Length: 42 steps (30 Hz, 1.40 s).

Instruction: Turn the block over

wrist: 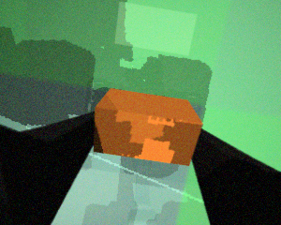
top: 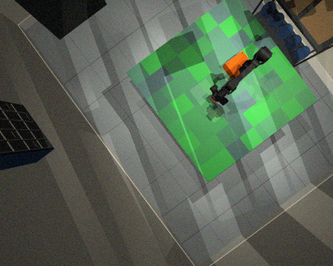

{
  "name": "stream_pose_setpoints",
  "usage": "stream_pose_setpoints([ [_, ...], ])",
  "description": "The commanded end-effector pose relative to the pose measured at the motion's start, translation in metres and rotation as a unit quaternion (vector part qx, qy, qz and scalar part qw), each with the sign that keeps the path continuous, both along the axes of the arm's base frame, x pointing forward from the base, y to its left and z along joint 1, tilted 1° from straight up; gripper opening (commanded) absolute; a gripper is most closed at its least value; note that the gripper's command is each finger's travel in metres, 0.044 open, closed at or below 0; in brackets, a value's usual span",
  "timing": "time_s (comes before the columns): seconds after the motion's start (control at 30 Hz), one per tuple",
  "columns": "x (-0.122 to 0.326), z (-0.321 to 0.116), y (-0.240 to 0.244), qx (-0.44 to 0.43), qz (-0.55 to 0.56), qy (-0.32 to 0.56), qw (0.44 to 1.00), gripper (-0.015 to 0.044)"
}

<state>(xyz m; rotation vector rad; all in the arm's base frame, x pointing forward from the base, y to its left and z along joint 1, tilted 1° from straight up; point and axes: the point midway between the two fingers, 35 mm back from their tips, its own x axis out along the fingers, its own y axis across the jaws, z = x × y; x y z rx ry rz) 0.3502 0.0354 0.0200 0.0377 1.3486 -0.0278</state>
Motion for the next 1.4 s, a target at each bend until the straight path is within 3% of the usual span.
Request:
stream_pose_setpoints([
  [0.0, -0.001, -0.002, 0.0, -0.003, -0.002, -0.028, 1.0, 0.0],
  [0.77, -0.009, -0.003, 0.0, -0.007, -0.007, -0.181, 0.983, 0.0],
  [1.37, 0.009, -0.038, 0.003, -0.015, -0.003, -0.291, 0.957, 0.0],
])
